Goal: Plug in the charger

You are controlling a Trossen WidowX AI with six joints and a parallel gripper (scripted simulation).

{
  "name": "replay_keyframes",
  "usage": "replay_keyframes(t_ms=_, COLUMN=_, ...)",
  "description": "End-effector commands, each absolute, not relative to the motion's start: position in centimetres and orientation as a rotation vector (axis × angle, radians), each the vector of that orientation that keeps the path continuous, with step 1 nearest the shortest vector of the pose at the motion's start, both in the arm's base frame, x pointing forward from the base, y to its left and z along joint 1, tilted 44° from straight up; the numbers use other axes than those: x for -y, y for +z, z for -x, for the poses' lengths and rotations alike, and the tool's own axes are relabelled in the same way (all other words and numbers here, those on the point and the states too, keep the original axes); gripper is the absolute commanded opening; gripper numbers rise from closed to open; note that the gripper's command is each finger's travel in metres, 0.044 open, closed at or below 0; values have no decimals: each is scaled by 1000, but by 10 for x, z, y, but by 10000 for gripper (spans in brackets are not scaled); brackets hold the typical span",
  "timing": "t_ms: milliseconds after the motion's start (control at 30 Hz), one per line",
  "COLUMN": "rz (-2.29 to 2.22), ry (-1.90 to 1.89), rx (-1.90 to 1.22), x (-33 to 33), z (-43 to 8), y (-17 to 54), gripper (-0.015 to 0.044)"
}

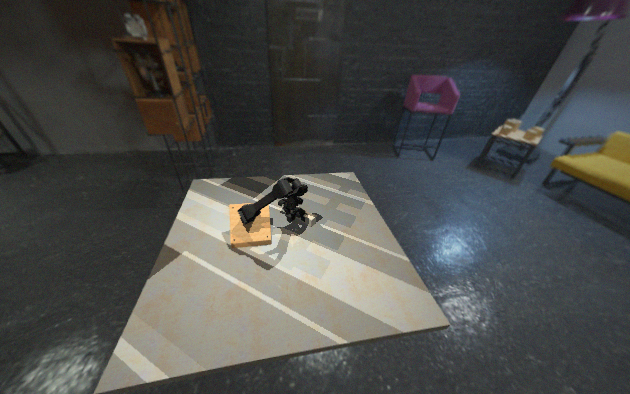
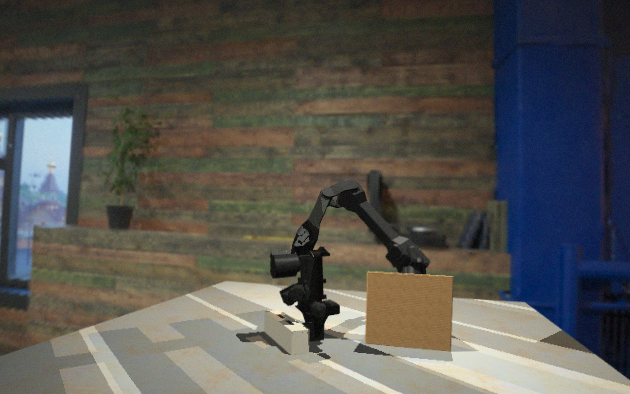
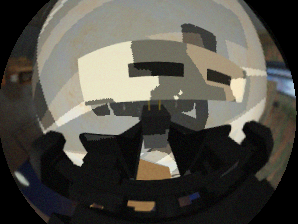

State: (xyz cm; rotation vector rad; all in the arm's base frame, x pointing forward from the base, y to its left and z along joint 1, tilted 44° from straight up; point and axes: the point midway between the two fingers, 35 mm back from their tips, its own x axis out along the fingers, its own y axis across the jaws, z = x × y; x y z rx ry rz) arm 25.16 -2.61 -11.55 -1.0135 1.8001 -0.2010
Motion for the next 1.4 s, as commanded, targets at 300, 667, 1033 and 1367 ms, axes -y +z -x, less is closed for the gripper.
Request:
replay_keyframes(t_ms=300, rz=1010, ry=-198, rx=-1803, x=25, z=-253, y=-117, gripper=0)
replay_keyframes(t_ms=667, rz=1010, ry=-198, rx=-1803, x=23, z=-256, y=-118, gripper=0)
replay_keyframes(t_ms=1033, rz=1010, ry=-198, rx=-1803, x=22, z=-260, y=-120, gripper=0)
replay_keyframes(t_ms=1367, rz=1009, ry=-198, rx=-1802, x=21, z=-263, y=-121, gripper=0)
